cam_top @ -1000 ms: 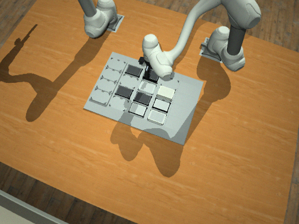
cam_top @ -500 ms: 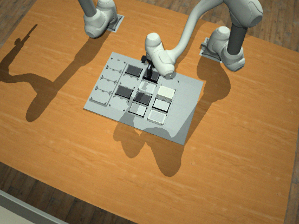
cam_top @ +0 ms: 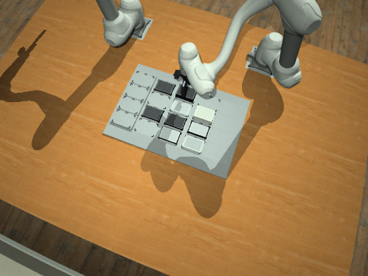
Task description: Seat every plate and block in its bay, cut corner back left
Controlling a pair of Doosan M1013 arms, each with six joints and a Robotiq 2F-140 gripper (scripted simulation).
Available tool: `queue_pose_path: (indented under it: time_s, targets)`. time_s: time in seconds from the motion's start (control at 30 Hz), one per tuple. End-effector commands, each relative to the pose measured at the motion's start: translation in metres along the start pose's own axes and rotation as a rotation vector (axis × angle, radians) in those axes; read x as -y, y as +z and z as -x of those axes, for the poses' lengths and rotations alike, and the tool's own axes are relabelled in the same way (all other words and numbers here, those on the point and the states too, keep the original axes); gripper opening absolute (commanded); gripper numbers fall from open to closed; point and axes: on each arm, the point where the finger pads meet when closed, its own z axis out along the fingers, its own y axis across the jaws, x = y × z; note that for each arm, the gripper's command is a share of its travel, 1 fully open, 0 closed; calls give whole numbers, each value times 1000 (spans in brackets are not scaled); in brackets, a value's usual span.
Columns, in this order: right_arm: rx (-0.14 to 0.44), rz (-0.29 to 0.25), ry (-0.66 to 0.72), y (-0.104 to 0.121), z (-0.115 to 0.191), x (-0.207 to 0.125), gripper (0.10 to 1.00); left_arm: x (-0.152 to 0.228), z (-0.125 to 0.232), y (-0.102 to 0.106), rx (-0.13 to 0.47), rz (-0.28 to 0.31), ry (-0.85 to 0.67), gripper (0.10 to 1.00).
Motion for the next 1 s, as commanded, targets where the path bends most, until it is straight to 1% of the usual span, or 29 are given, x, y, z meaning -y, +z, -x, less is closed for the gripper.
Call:
queue_pose_path:
  time_s: [0.0,0.7,0.97]
  targets:
    - [-1,0,0,-1,0,0,1000,0,0,3,-1,-1,0,698]
    - [-1,0,0,-1,0,0,1000,0,0,28,-1,-1,0,698]
    - [-1,0,0,-1,0,0,1000,0,0,29,-1,-1,0,698]
